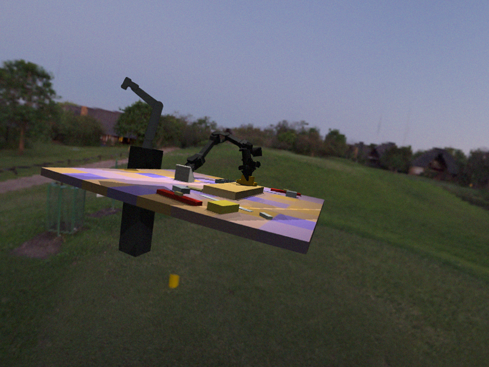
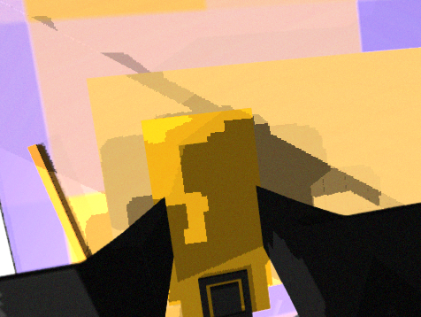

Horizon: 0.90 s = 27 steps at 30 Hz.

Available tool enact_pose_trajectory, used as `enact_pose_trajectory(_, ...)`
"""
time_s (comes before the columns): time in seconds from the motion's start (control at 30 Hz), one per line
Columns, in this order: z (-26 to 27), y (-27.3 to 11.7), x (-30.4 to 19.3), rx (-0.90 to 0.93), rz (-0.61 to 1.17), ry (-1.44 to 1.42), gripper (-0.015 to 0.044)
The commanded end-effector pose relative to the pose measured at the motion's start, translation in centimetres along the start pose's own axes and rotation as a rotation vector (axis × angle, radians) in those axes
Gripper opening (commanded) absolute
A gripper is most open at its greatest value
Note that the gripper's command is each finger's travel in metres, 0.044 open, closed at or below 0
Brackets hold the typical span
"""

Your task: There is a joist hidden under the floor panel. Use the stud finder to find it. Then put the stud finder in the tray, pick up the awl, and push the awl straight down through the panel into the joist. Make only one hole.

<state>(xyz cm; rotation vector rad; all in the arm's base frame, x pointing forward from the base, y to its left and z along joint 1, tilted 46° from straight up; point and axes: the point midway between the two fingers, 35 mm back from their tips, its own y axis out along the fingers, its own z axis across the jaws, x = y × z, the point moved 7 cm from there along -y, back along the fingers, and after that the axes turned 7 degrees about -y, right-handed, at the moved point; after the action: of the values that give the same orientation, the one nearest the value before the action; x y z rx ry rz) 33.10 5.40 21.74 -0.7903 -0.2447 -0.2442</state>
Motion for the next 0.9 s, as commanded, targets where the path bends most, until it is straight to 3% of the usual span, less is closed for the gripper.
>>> enact_pose_trajectory(0.0,1.3,0.0,0.1,0.011,0.001,-0.007,0.0000)
enact_pose_trajectory(0.5,0.9,0.0,0.1,0.011,0.001,-0.007,0.0000)
enact_pose_trajectory(0.87,-3.2,0.1,-0.4,0.009,0.002,-0.007,0.0000)
